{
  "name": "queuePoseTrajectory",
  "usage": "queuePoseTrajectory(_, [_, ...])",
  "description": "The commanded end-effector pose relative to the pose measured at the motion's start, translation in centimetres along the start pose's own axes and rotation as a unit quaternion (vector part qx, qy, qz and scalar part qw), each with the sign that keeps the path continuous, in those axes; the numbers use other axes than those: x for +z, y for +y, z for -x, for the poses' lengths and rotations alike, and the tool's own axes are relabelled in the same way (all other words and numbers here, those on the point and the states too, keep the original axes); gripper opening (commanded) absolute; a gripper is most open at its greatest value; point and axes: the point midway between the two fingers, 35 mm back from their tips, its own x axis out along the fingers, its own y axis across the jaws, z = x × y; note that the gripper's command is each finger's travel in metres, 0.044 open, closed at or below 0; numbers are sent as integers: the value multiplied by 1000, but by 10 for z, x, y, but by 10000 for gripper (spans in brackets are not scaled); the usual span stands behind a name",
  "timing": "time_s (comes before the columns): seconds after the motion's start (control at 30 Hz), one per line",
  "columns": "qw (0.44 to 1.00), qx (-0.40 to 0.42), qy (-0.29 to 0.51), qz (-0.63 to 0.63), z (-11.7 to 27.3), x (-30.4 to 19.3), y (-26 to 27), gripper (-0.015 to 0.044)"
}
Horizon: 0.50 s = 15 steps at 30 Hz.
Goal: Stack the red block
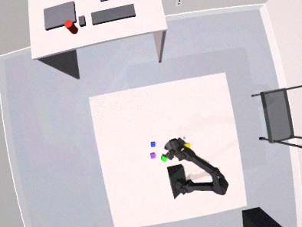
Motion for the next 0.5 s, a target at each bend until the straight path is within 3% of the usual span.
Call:
queuePoseTrajectory(0.0, [1000,-1,-5,-6,22,2,-2,0])
queuePoseTrajectory(0.3, [1000,0,-6,-6,68,2,-2,0])
queuePoseTrajectory(0.47, [1000,0,-6,-6,74,1,-2,0])
